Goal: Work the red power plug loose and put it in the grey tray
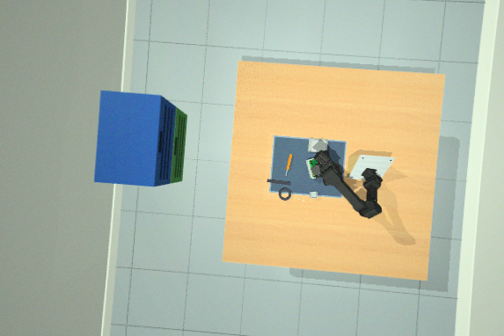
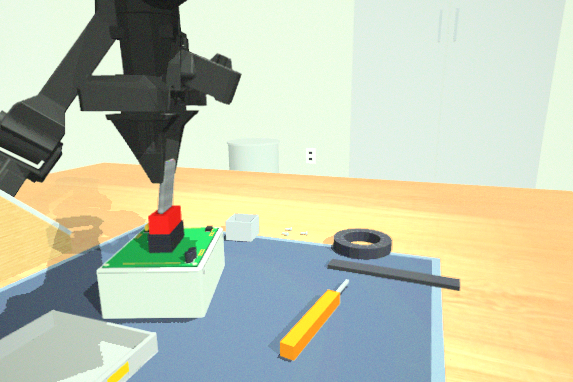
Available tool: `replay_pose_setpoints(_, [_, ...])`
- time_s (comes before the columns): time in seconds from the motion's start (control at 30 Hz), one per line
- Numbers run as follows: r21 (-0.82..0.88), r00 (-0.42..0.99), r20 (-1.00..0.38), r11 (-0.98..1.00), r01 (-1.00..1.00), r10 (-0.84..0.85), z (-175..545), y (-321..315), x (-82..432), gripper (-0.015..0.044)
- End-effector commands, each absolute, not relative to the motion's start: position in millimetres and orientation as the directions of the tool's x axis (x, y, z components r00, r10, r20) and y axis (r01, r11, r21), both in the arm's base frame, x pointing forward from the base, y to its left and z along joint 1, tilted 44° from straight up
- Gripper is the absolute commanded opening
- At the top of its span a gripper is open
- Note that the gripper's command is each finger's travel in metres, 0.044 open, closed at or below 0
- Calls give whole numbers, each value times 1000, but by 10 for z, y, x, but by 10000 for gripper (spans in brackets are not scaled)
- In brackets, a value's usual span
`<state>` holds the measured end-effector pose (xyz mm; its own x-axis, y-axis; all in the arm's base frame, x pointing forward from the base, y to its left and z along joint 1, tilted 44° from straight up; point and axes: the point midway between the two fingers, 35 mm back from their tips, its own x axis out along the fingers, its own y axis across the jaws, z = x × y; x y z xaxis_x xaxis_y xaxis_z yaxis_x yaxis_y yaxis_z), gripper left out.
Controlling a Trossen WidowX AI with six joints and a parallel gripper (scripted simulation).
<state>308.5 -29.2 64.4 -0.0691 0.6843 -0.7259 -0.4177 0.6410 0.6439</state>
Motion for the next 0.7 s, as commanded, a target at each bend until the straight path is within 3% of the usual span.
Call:
replay_pose_setpoints(0.0, [641, -66, -726, 640, -423, 684, 618, -269, 3104, 250])
replay_pose_setpoints(0.67, [642, -66, -726, 640, -423, 685, 492, -148, 3093, 250])
